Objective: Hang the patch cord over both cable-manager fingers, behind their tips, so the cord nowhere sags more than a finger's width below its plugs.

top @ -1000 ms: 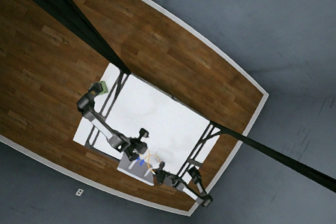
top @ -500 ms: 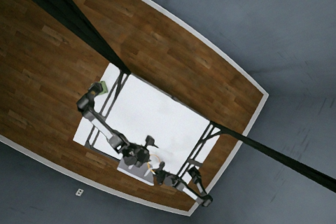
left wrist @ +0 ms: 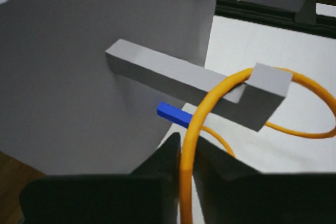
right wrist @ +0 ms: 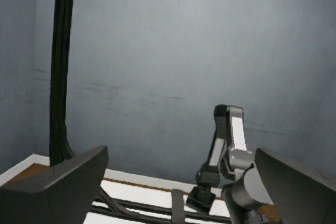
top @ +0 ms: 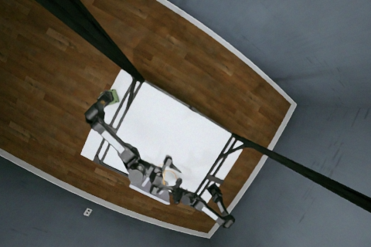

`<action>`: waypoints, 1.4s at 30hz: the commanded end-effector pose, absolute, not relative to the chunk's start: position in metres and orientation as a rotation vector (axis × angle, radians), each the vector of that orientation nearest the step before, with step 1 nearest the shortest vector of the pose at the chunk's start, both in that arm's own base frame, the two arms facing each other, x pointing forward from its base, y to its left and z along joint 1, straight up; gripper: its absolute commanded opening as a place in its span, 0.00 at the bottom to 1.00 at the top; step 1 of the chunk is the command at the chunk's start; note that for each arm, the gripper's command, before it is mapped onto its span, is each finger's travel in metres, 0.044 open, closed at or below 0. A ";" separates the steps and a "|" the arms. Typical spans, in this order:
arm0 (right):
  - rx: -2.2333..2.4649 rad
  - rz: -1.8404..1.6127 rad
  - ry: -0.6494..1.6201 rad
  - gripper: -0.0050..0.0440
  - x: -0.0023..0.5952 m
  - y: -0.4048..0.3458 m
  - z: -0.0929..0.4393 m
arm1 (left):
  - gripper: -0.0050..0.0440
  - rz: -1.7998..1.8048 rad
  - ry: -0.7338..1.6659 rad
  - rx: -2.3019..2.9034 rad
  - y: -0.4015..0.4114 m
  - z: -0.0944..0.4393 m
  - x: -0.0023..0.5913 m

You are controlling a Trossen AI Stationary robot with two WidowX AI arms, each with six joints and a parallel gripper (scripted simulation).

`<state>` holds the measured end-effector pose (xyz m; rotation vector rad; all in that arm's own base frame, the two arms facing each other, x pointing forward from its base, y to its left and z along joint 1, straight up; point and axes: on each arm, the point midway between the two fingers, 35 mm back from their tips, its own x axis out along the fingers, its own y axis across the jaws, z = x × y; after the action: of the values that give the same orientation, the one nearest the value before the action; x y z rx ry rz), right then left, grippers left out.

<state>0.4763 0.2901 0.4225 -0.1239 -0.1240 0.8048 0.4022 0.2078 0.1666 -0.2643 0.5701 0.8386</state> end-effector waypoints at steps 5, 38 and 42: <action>-0.077 0.835 -0.443 1.00 0.454 0.287 0.496 | 0.15 0.836 0.538 -0.267 0.209 0.179 0.403; -0.065 0.882 -1.267 1.00 0.334 0.251 0.601 | 0.15 0.836 0.538 -0.267 0.209 0.179 0.403; -0.068 0.882 -1.241 1.00 0.343 0.254 0.592 | 0.15 0.836 0.538 -0.267 0.209 0.179 0.403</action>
<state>0.3458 0.2559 0.5893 -0.0630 -1.2226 0.8819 0.4022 0.2078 0.1666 -0.2643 0.5702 0.8386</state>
